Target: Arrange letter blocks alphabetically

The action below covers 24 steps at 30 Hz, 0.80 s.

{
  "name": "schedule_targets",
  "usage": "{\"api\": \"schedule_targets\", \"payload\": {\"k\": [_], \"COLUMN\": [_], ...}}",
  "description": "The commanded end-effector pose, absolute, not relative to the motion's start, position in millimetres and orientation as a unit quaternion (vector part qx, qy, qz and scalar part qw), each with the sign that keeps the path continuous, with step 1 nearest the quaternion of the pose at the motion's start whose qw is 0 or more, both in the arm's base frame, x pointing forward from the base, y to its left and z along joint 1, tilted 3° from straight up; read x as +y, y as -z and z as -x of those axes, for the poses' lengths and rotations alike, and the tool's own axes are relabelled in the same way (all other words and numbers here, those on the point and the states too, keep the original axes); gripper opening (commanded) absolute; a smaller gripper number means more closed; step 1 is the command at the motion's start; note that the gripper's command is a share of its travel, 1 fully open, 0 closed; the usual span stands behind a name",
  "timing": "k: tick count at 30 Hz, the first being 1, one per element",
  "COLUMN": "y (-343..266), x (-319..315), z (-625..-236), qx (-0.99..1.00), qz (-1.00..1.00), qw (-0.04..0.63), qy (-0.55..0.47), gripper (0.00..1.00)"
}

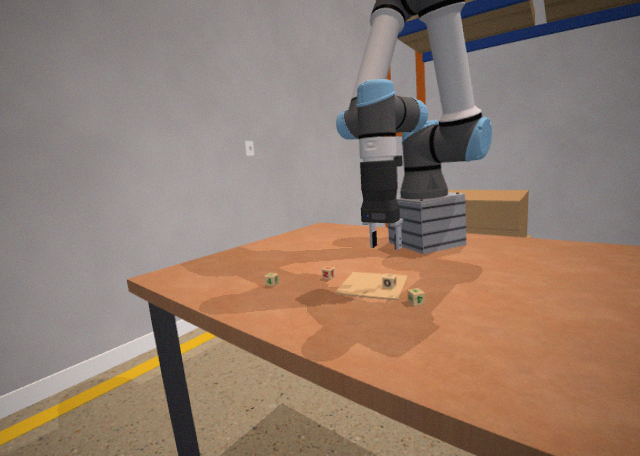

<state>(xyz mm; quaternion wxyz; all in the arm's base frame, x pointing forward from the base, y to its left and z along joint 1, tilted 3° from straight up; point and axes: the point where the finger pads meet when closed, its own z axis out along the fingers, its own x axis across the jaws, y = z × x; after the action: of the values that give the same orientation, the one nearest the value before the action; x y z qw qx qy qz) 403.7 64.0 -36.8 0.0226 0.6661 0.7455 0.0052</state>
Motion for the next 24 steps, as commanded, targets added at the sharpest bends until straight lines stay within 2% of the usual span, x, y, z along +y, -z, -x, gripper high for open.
{"api": "schedule_targets", "payload": {"k": [1,24], "y": [36,35], "x": [61,-5], "z": [-406,-443], "qx": [0.752,0.885], "qz": [-0.659,-0.465], "qw": [0.023,0.023], "qy": [-0.005,0.000], "gripper": [1.00,1.00]}}
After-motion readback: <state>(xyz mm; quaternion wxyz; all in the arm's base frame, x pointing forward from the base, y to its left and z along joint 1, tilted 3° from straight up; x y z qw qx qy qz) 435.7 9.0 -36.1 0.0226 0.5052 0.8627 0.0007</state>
